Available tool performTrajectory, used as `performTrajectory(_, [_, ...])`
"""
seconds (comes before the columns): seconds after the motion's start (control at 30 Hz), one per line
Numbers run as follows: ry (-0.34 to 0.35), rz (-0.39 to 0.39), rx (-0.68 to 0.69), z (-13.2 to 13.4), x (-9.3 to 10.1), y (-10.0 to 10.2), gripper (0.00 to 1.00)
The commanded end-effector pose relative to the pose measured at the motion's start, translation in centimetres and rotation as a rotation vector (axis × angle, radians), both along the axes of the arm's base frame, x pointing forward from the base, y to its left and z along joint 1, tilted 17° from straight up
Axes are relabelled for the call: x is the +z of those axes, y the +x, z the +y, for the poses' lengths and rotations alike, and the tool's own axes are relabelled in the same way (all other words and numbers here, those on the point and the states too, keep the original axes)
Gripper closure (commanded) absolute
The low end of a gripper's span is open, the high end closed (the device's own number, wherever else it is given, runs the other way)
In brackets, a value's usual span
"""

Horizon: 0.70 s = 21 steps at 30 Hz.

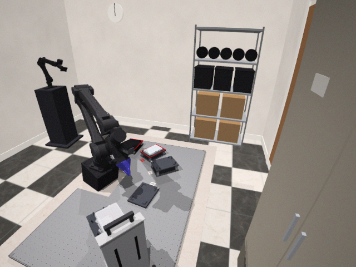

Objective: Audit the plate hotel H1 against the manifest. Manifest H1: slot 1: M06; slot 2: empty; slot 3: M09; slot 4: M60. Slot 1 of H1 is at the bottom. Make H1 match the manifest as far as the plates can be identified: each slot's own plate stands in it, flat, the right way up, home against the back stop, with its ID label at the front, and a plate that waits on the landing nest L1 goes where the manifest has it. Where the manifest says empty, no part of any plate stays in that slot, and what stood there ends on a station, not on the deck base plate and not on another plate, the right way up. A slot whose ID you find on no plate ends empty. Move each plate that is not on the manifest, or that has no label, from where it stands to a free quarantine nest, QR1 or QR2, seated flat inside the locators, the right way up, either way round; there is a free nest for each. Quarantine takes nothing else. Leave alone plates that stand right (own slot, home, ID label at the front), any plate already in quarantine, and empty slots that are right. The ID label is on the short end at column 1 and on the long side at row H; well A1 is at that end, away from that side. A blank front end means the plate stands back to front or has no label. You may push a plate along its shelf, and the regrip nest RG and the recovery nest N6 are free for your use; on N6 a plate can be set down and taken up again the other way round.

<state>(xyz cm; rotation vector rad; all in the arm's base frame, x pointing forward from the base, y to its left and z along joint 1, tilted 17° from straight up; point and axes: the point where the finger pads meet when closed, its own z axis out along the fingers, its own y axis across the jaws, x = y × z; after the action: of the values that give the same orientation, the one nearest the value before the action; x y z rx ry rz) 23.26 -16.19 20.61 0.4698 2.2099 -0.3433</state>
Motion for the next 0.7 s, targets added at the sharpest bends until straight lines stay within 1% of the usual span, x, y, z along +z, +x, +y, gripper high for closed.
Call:
performTrajectory(0.0, [-0.011, -0.081, -0.030, 0.08, 0.82, 0.26, 1.00])
performTrajectory(0.27, [-0.038, -0.201, -0.085, 0.11, 0.88, 0.21, 1.00])
performTrajectory(0.33, [-0.038, -0.201, -0.085, 0.11, 0.88, 0.21, 1.00])
performTrajectory(0.67, [-0.072, -0.350, -0.154, 0.17, 0.95, 0.15, 1.00])
